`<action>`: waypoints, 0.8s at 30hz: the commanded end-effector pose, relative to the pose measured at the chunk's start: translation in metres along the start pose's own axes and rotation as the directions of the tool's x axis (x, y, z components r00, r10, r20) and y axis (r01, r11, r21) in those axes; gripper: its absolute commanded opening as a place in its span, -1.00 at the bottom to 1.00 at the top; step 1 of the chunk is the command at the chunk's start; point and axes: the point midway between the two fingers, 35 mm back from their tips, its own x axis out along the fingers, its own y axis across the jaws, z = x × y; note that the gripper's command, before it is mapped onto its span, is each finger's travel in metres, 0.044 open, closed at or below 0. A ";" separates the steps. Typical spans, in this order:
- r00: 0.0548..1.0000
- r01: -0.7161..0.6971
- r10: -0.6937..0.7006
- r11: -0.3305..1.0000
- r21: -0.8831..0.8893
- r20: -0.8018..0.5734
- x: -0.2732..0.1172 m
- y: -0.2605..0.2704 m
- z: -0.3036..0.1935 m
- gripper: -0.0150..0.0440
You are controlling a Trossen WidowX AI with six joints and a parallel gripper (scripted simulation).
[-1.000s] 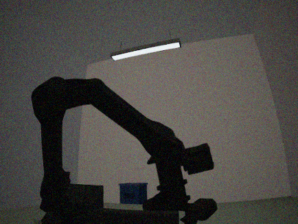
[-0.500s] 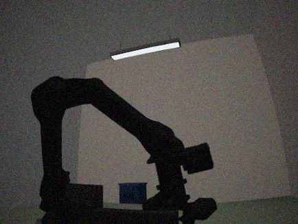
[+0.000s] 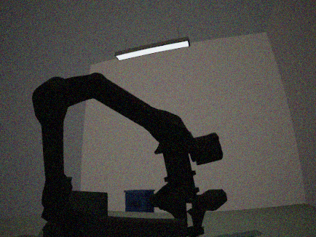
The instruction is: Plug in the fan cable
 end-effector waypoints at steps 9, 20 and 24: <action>1.000 -0.001 0.001 1.000 0.002 -0.003 -0.040 -0.001 -0.009 -0.49; 1.000 0.003 -0.002 0.988 -0.151 0.011 -0.048 -0.004 -0.010 -0.49; 1.000 0.010 -0.004 0.958 -0.285 0.023 -0.048 -0.006 -0.011 -0.49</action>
